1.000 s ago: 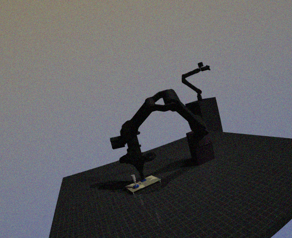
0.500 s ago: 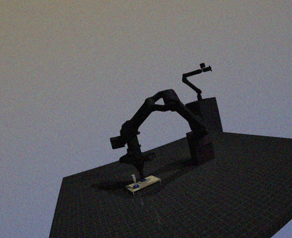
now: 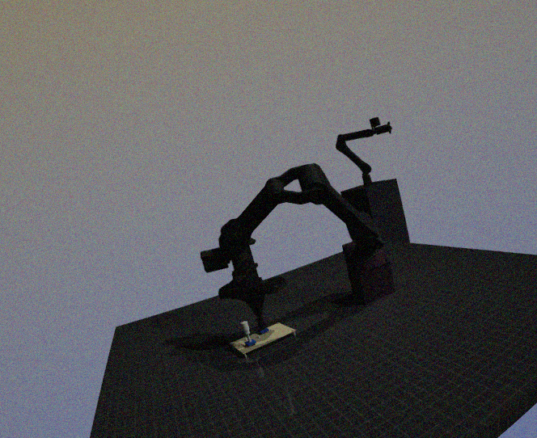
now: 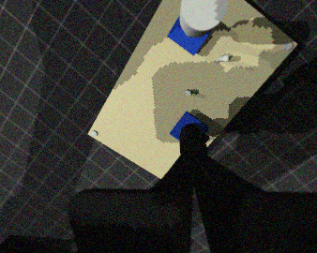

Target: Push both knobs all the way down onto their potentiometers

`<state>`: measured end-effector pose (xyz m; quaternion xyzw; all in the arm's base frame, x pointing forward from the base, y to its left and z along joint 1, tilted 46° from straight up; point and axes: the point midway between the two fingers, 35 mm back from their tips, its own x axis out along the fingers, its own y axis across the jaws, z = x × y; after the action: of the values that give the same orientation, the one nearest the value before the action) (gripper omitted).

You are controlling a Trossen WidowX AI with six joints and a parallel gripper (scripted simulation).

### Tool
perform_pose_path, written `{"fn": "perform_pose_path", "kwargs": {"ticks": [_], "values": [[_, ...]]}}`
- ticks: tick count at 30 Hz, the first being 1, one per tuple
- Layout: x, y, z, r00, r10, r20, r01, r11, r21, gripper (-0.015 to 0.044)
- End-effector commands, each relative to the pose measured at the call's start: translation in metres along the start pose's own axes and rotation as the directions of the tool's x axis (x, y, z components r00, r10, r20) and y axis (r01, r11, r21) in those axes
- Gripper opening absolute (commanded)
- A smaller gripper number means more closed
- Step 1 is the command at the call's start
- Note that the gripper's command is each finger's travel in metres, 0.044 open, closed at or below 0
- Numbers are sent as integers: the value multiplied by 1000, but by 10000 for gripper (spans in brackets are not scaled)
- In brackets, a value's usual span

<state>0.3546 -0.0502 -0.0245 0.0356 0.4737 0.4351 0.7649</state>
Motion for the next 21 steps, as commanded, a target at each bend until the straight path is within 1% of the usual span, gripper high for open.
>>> {"fn": "perform_pose_path", "kwargs": {"ticks": [1, 2, 3, 10, 14, 18, 21], "values": [[-9, -2, 0, 1000, -8, -2, 8, 1000, -6, 0], [-10, -2, 0, 1000, -8, -2, 8, 1000, -6, 0], [-4, 0, 0, 1000, -1, 1, 1, 1000, 0, 26], [-4, 0, 0, 1000, -1, 1, 1, 1000, 0, 210], [-9, -17, 6, 998, -55, 27, 55, 998, 12, 105], [-12, -20, 11, 997, -65, 31, 60, 990, 128, 0], [-14, -20, 13, 998, -63, 30, 54, 972, 230, 0]]}}
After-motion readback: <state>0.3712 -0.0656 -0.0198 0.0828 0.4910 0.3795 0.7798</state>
